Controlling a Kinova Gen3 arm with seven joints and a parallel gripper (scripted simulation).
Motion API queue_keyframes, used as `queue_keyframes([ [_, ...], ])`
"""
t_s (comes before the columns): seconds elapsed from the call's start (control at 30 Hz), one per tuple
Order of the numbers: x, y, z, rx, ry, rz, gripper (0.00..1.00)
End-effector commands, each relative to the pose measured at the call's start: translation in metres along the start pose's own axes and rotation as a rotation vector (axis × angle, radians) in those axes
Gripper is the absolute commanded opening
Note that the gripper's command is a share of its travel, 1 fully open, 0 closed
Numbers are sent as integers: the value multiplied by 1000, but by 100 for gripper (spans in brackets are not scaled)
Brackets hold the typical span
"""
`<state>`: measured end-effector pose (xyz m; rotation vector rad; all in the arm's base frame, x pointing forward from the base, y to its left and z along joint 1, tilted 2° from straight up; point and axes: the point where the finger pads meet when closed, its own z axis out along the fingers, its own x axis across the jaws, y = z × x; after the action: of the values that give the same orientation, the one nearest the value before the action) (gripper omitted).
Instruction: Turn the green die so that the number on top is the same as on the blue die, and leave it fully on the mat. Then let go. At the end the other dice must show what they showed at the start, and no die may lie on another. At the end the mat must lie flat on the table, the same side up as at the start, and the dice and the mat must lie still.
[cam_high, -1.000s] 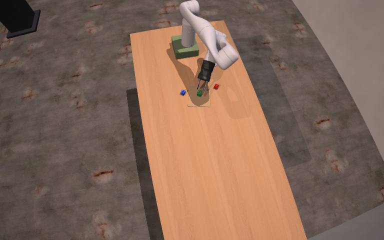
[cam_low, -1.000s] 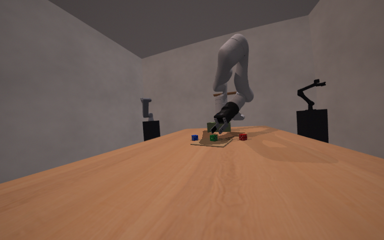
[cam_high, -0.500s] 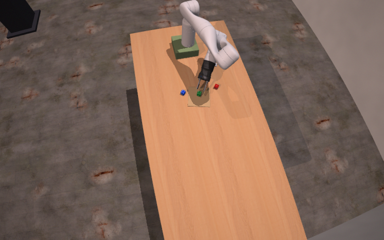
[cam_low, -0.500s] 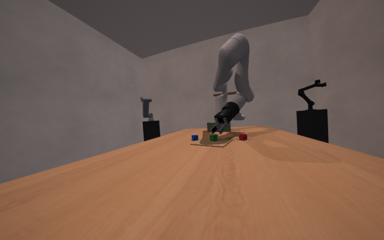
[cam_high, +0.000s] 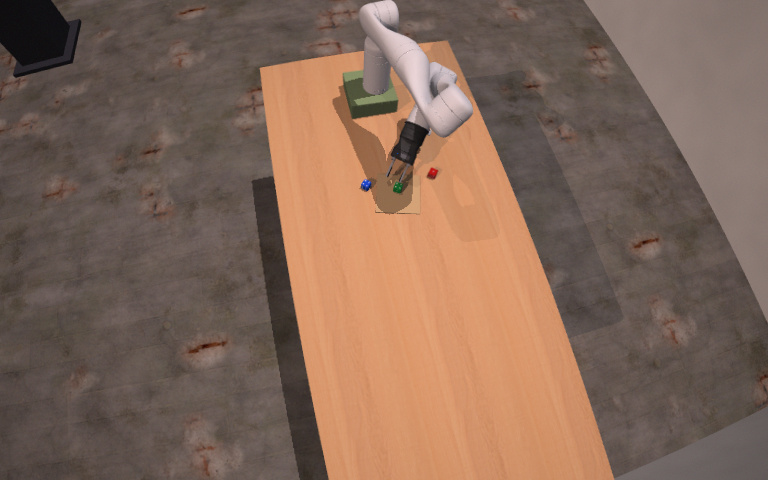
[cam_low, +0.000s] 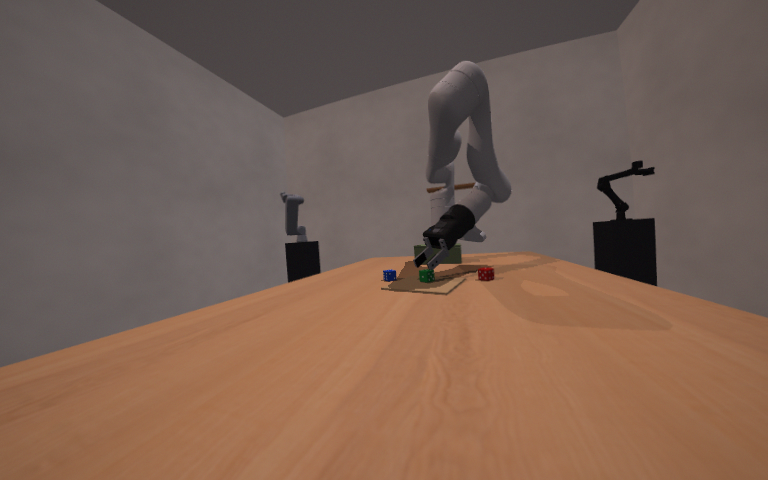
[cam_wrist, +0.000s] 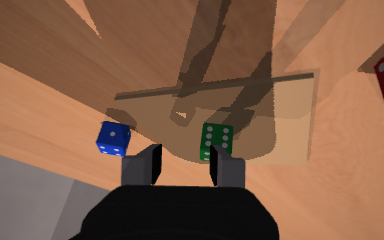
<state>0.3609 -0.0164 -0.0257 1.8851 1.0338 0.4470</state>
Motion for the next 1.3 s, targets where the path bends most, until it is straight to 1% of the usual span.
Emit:
queue_keyframes([
  [0.0, -6, 5, 4, 4, -35, 4, 79],
  [0.17, -22, 3, 9, 41, -115, -30, 79],
  [0.33, -40, 1, 13, 100, -204, -68, 79],
  [0.4, -40, 1, 13, 100, -204, -68, 79],
  [0.6, -60, -5, 13, 206, -307, -112, 79],
  [0.8, -74, -11, 9, 349, -388, -146, 79],
  [0.9, -78, -14, 5, 431, -413, -157, 79],
  [0.97, -78, -14, 5, 431, -413, -157, 79],
  [1.07, -79, -15, 1, 517, -426, -164, 79],
  [1.13, -78, -16, -2, 575, -427, -165, 79],
  [1.27, -73, -14, -8, 688, -411, -161, 79],
])
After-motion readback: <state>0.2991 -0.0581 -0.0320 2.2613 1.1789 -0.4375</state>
